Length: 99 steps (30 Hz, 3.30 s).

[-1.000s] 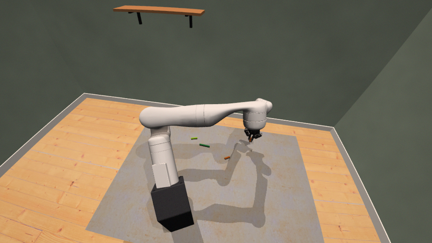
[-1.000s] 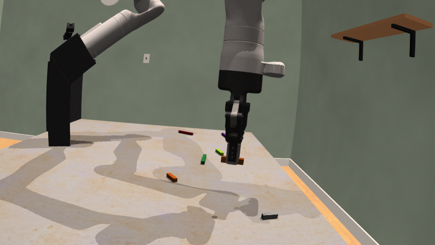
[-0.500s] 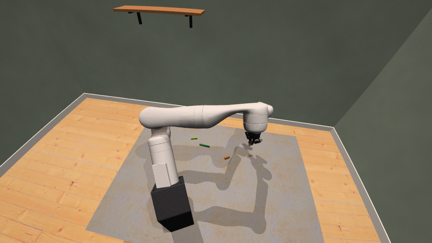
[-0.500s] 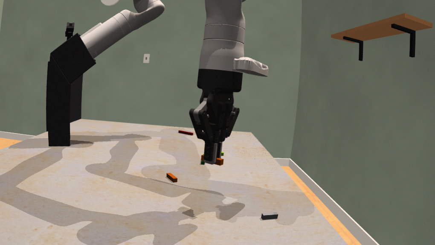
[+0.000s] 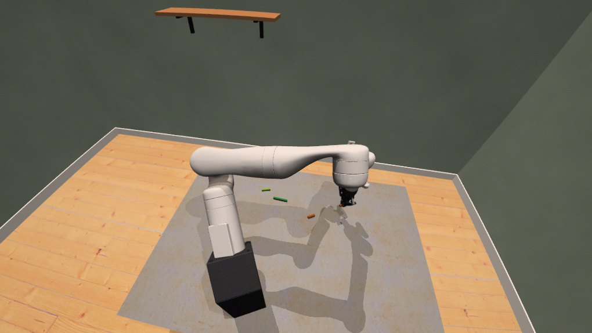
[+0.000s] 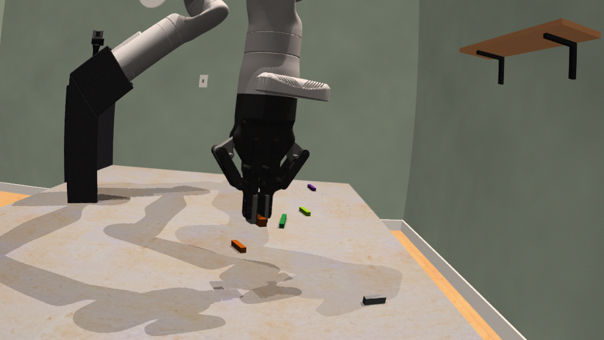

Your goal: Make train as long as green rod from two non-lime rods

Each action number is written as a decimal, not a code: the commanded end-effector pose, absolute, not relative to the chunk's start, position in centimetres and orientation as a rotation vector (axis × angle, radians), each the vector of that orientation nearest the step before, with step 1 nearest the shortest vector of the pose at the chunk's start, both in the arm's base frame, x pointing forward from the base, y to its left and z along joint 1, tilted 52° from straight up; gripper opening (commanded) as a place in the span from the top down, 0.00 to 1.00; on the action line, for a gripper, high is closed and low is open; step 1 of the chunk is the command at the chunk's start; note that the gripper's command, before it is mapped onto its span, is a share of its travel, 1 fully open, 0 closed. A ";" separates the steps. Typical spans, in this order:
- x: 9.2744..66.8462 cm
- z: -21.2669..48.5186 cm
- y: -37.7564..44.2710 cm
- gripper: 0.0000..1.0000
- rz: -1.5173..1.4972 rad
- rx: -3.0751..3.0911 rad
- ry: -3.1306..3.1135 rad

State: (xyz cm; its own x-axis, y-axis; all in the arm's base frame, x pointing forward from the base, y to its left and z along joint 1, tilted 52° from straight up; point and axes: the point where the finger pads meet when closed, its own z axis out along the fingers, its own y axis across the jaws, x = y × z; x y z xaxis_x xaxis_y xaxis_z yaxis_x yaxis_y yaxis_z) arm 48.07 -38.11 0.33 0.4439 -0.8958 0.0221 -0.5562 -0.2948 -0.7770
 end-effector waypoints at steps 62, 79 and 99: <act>45.2 -4.5 -35.3 0.95 -0.315 -1.503 1.684; 49.3 -8.2 -33.3 0.95 -0.315 -1.503 1.684; 49.8 -8.6 -33.0 0.95 -0.315 -1.503 1.684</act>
